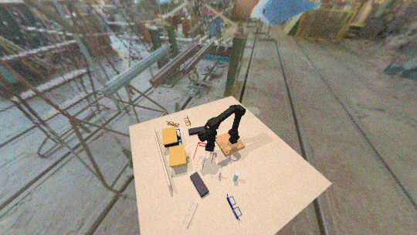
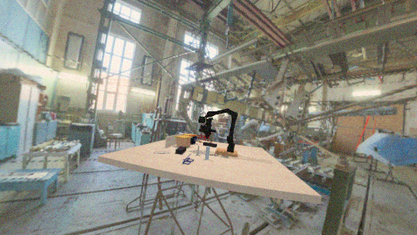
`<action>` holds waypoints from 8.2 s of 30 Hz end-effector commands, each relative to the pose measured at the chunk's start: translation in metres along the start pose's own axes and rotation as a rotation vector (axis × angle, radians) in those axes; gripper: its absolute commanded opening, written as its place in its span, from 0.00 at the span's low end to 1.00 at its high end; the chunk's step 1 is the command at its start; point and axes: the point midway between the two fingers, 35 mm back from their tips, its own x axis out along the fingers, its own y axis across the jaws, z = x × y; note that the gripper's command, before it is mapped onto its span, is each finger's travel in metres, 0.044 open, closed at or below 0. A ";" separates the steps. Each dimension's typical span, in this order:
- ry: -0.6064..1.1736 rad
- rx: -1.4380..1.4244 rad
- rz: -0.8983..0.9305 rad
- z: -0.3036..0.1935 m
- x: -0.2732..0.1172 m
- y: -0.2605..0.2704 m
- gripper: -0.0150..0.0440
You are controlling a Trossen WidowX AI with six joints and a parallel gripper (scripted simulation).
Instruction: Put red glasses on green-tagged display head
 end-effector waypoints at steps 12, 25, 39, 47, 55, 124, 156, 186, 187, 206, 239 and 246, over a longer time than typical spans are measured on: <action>-0.005 -0.197 -0.010 0.016 0.001 -0.039 0.25; -0.005 -0.197 -0.010 0.018 0.012 -0.038 0.25; -0.005 -0.197 -0.010 0.019 0.023 -0.037 0.25; -0.005 -0.197 -0.010 0.020 0.030 -0.037 0.25; -0.005 -0.197 -0.010 0.020 0.036 -0.037 0.25; -0.005 -0.197 -0.010 0.018 0.091 -0.039 0.25; -0.007 -0.195 -0.005 0.016 0.094 -0.034 0.44; -0.005 -0.193 -0.004 0.017 0.046 -0.037 0.59; -0.005 -0.193 -0.004 0.017 0.046 -0.037 0.59; -0.005 -0.206 -0.009 0.018 0.051 -0.033 0.49; -0.005 -0.206 -0.010 0.018 0.102 -0.034 0.49; -0.010 -0.202 -0.001 0.019 0.099 -0.032 0.45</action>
